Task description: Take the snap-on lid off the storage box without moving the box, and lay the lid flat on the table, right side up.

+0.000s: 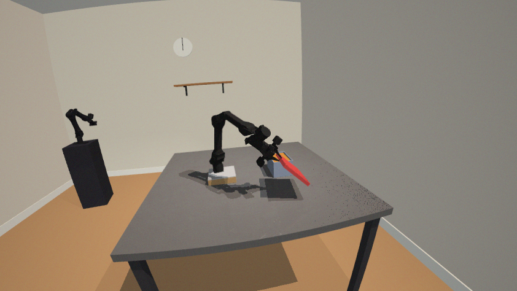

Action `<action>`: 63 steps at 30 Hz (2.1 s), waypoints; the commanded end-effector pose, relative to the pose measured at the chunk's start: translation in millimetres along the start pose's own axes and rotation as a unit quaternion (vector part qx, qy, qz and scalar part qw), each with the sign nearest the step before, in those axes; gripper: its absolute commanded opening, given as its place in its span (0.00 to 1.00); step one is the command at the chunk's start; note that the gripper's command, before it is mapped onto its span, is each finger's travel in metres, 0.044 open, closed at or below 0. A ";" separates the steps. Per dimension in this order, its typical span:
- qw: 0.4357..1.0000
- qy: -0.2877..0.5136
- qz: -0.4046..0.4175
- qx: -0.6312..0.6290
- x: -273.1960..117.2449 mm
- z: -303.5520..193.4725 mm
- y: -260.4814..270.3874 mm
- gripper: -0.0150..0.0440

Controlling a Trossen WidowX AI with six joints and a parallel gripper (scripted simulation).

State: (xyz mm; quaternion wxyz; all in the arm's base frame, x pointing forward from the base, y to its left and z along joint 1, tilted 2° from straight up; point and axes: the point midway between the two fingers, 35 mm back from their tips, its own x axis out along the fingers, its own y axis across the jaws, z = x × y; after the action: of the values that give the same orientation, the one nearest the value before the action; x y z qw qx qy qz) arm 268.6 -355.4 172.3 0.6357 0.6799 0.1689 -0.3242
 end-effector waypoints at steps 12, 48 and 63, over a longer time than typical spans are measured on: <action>1.000 0.003 0.002 0.000 8.9 -0.9 -10.5 0.25; 1.000 0.003 0.002 0.000 27.5 -1.1 -32.6 0.25; 1.000 0.003 0.001 0.000 35.3 -1.1 -41.9 0.25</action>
State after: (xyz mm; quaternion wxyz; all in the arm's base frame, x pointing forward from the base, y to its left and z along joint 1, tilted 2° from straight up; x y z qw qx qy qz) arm 267.7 -356.2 121.8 0.6348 0.6804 0.1684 -0.3251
